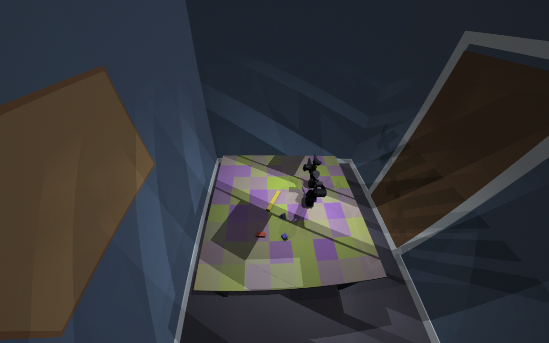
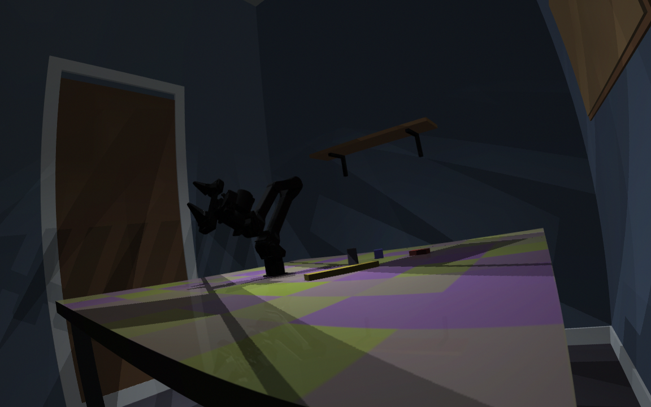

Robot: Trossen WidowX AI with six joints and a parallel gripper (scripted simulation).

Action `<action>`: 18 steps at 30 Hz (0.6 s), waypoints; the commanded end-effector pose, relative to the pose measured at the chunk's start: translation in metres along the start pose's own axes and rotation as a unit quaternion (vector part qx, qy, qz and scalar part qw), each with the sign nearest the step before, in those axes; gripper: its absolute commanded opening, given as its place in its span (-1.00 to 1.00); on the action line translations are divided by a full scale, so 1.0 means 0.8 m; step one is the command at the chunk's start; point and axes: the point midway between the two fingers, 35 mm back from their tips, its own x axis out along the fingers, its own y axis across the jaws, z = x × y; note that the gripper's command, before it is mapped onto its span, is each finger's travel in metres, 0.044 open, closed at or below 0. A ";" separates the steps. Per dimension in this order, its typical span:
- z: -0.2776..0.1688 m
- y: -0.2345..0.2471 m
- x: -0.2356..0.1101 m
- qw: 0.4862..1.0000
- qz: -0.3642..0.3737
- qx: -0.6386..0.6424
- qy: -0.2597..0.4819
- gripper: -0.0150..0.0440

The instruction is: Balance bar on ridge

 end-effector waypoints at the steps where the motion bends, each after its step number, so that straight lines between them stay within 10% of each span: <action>1: 0.000 0.001 0.001 1.000 0.002 0.001 0.000 0.78; 18: 0.063 0.081 0.040 0.984 0.163 0.059 -0.051 0.58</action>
